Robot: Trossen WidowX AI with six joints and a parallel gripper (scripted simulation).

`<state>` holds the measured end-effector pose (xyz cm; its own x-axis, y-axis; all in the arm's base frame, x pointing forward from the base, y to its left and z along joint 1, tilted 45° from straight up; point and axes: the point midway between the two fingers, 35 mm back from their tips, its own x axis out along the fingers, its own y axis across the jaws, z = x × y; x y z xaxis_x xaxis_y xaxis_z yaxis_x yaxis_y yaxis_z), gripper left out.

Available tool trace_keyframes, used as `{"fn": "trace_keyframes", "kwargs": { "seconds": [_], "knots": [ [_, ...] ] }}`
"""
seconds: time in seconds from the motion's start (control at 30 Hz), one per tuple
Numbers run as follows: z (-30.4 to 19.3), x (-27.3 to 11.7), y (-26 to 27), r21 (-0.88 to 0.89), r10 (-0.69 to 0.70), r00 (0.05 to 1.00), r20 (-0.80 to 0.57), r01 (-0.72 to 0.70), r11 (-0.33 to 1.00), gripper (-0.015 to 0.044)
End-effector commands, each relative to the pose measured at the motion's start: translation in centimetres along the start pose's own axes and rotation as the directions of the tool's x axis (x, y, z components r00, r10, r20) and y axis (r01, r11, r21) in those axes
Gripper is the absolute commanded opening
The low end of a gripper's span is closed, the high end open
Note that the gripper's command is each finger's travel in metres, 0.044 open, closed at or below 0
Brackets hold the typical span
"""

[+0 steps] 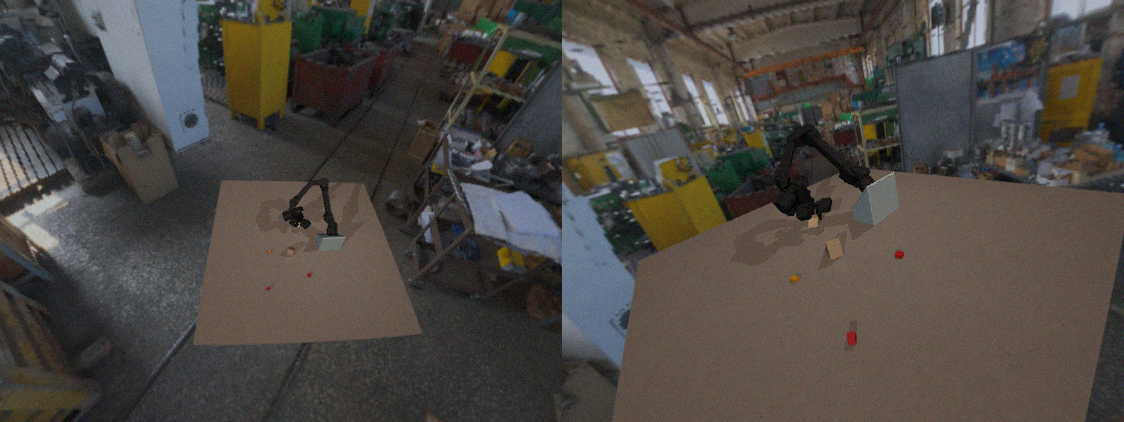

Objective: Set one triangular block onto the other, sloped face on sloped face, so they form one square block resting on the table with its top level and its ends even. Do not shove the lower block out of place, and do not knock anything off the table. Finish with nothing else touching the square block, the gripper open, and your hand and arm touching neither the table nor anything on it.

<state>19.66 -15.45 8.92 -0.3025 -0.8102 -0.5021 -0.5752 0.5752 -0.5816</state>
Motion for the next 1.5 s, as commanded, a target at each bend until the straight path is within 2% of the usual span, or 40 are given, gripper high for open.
{"fn": "trace_keyframes", "kwargs": {
  "seconds": [0.0,0.13,0.17,0.7,0.97,1.23,1.47],
  "knots": [
    [0.0,0.0,0.0,0.001,0.001,1.0,0.0,-0.001,1.0,0.0111],
    [-0.1,-0.3,0.0,-0.001,0.001,1.0,0.002,-0.001,1.0,0.0006],
    [-0.1,-0.6,0.0,-0.002,0.001,1.0,0.003,-0.001,1.0,0.0],
    [-2.8,-6.9,0.1,-0.038,-0.008,1.0,0.011,0.009,0.999,0.0],
    [-2.8,-6.4,0.3,-0.069,0.013,1.0,0.019,-0.011,0.998,0.0],
    [-3.4,-5.6,0.9,-0.179,0.137,0.984,0.113,-0.116,0.977,0.0],
    [-3.8,-5.3,1.2,-0.278,0.216,0.952,0.218,-0.152,0.949,0.0]
  ]
}}
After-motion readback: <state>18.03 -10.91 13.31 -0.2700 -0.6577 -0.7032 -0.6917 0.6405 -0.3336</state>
